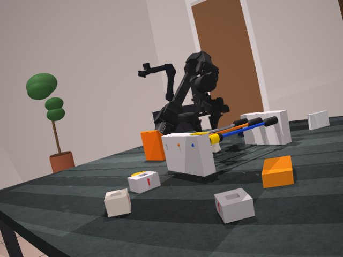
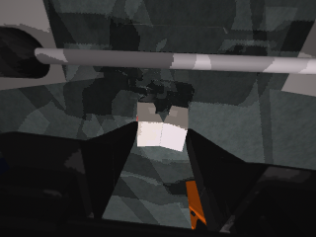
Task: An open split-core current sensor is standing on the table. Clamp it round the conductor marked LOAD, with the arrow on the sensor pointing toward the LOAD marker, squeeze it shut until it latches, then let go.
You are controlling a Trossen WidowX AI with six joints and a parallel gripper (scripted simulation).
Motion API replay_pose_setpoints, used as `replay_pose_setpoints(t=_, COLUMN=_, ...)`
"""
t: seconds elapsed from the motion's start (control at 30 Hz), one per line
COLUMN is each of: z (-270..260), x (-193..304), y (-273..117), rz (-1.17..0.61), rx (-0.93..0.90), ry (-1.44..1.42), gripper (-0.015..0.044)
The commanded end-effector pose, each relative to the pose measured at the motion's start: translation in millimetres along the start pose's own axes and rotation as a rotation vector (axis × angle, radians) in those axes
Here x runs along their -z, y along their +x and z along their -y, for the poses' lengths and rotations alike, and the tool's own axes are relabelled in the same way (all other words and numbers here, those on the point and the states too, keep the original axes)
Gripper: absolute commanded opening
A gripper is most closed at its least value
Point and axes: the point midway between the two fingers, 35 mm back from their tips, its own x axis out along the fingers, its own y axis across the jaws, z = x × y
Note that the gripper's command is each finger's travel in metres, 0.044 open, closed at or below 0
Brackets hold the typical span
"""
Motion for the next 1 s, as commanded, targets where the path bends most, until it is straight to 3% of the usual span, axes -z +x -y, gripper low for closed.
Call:
replay_pose_setpoints(t=0.0, z=0, x=0, y=-1, rz=-0.001, rx=0.000, ry=-0.001, gripper=0.0189)
replay_pose_setpoints(t=0.23, z=1, x=-3, y=-27, rz=0.000, rx=0.005, ry=0.003, gripper=0.0005)
replay_pose_setpoints(t=0.6, z=1, x=1, y=-85, rz=-0.007, rx=-0.001, ry=0.007, gripper=0.0000)
replay_pose_setpoints(t=0.97, z=1, x=2, y=-91, rz=0.029, rx=-0.003, ry=-0.219, gripper=0.0000)
